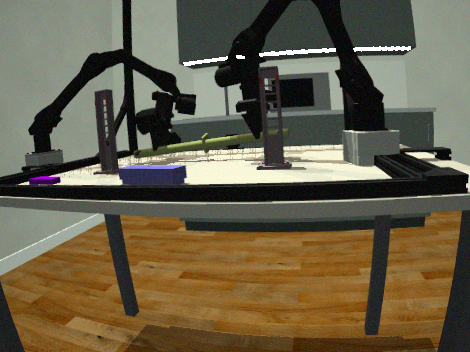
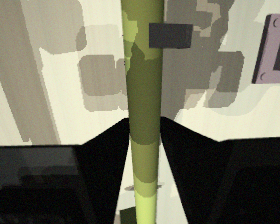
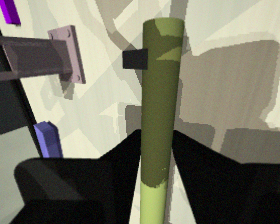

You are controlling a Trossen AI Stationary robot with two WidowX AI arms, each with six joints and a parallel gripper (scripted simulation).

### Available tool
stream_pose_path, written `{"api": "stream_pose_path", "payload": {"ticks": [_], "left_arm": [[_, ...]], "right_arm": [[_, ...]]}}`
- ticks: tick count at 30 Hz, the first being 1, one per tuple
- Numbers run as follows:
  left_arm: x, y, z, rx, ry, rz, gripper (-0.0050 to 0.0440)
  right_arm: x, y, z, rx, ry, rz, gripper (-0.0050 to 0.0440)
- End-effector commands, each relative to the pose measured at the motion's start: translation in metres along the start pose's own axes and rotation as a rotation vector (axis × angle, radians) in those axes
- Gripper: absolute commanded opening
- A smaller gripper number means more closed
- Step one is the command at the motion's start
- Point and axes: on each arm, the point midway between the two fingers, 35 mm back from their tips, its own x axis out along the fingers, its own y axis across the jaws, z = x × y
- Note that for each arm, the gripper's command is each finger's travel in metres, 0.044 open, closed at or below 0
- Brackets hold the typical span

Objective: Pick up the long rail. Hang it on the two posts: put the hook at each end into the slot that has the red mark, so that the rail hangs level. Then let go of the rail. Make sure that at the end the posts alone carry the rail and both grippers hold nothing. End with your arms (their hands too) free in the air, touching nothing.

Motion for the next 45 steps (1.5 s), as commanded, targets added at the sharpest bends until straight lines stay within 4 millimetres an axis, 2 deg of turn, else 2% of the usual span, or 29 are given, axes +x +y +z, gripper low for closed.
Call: {"api": "stream_pose_path", "payload": {"ticks": [1, 11, 17, 19, 31, 45], "left_arm": [[-0.0012, 0.0001, -0.0027, -0.004, -0.016, 0.003, 0.0], [-0.0007, 0.0001, -0.0032, -0.005, -0.035, 0.004, 0.0], [-0.0007, 0.0001, -0.0032, -0.005, -0.035, 0.004, 0.0], [-0.0007, 0.0001, -0.0032, -0.005, -0.035, 0.004, 0.0], [0.0004, -0.0003, -0.002, -0.005, -0.035, 0.004, 0.0], [0.0004, -0.0003, -0.002, -0.005, -0.035, 0.004, 0.0]], "right_arm": [[0.0031, -0.0017, 0.0024, 0.007, 0.012, -0.001, 0.0], [0.0089, -0.0057, 0.0012, 0.017, 0.027, -0.002, 0.0], [0.0089, -0.0057, 0.0012, 0.017, 0.027, -0.002, 0.0144], [0.0089, -0.0057, 0.0012, 0.017, 0.027, -0.002, 0.0144], [0.0087, -0.0056, 0.0016, 0.017, 0.027, -0.002, 0.0432], [0.0087, -0.0056, 0.0016, 0.017, 0.027, -0.002, 0.044]]}}
